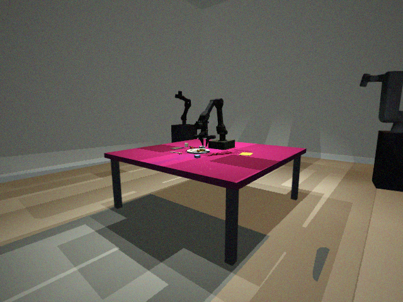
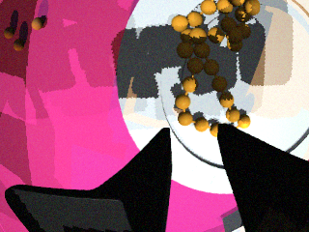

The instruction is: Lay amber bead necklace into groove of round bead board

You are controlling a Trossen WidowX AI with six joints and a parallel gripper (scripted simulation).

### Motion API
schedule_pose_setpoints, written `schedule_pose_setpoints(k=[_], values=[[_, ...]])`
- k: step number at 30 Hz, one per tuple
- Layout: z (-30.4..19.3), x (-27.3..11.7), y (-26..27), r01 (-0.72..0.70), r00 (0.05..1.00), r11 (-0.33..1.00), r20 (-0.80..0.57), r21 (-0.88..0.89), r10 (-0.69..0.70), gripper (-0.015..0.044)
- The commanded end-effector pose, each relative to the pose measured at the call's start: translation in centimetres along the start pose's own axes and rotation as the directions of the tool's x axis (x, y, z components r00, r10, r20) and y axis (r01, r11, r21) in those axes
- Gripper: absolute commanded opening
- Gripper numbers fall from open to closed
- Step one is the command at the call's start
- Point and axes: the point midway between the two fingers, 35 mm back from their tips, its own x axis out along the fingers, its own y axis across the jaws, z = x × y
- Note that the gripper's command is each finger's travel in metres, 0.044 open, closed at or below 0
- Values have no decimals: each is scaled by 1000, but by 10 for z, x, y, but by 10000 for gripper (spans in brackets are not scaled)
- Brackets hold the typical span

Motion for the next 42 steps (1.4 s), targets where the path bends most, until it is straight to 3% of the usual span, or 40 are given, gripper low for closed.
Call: schedule_pose_setpoints(k=[1, 40, 42], values=[[6, -8, 4, 7, 1000, 985, 8, 174, -9, 120], [6, 33, 4, 7, 1000, 985, 8, 174, -9, 120], [7, 30, 4, 2, 1000, 986, 8, 167, -4, 67]])
